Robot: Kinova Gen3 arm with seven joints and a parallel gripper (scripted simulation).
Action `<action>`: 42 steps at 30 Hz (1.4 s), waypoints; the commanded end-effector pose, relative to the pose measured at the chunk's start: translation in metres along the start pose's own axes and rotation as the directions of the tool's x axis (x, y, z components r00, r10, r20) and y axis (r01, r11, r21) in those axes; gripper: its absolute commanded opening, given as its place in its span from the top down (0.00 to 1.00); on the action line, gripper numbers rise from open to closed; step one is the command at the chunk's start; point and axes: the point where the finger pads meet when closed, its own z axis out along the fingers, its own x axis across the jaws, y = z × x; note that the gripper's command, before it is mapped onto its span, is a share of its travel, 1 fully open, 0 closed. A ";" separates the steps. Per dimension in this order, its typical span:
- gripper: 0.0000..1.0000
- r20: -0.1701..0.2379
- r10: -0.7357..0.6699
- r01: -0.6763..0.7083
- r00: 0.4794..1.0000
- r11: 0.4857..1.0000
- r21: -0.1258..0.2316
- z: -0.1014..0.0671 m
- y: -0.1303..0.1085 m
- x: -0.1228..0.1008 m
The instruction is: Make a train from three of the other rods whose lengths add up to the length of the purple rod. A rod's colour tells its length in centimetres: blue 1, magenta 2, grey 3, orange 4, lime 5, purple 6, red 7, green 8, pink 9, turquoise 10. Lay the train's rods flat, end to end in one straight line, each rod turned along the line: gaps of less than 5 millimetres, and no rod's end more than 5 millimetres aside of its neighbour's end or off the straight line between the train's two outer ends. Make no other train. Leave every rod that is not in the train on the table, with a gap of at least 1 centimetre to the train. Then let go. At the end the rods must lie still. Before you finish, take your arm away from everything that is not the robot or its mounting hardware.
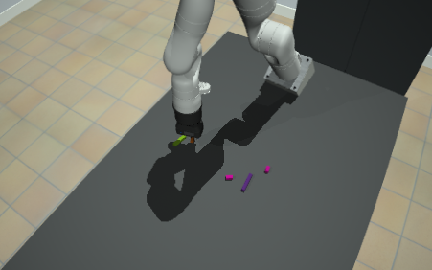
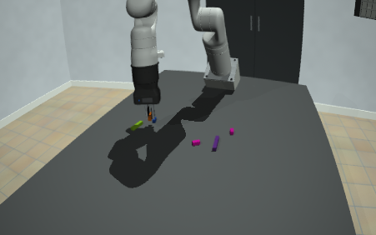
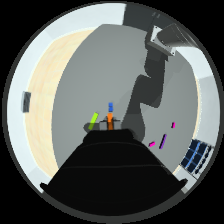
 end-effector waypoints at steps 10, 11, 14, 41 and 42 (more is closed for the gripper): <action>0.76 -0.010 -0.007 0.007 1.000 1.000 0.006 0.013 -0.002 0.004; 0.76 -0.010 -0.007 0.007 1.000 1.000 0.006 0.014 -0.002 0.004; 0.76 -0.010 -0.007 0.007 1.000 1.000 0.006 0.016 -0.002 0.004; 0.76 -0.010 -0.007 0.007 1.000 1.000 0.006 0.019 -0.002 0.004; 0.76 -0.010 -0.007 0.007 1.000 1.000 0.006 0.019 -0.002 0.004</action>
